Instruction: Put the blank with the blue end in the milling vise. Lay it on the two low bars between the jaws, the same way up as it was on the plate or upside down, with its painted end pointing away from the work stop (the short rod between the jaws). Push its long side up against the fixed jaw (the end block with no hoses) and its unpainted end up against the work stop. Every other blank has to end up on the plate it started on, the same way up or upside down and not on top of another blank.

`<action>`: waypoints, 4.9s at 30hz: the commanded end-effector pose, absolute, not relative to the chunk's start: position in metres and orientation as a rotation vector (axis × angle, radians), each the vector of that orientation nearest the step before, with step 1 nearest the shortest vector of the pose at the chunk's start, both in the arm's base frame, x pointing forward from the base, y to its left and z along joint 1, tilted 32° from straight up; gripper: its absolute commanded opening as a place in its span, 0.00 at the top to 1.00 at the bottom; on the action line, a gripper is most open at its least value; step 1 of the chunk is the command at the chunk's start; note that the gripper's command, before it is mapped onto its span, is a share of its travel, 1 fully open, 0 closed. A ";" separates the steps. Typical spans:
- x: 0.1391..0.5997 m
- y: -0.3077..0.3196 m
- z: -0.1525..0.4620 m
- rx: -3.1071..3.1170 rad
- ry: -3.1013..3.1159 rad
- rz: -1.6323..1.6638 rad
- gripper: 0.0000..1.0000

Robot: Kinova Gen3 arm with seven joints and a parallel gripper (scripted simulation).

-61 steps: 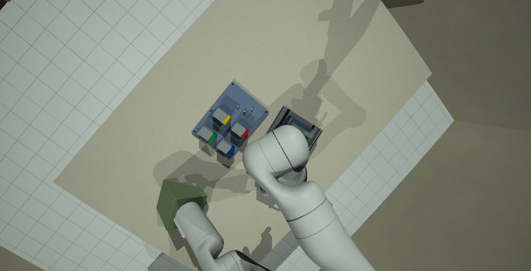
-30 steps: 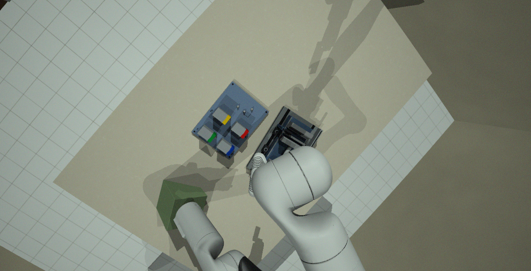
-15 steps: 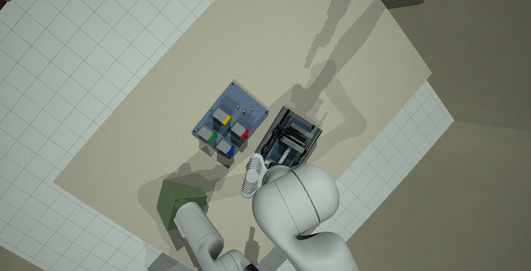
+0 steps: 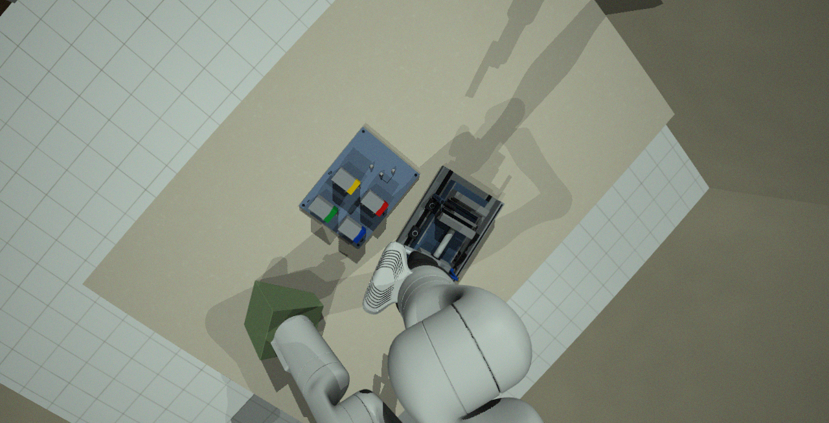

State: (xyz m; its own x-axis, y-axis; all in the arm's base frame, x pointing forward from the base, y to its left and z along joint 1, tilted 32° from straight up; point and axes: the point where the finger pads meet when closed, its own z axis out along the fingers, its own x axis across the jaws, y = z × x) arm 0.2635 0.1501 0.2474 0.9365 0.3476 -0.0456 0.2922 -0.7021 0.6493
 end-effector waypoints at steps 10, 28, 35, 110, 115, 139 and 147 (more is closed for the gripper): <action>0.256 0.171 0.243 2.488 0.377 0.211 0.00; 0.242 0.212 0.233 2.606 0.266 0.355 0.00; 0.233 0.238 0.227 2.606 0.269 0.359 0.00; 0.225 0.260 0.223 2.607 0.272 0.362 0.00; 0.225 0.260 0.223 2.607 0.272 0.361 0.00; 0.226 0.258 0.223 2.607 0.272 0.362 0.00; 0.228 0.251 0.227 2.607 0.273 0.361 0.00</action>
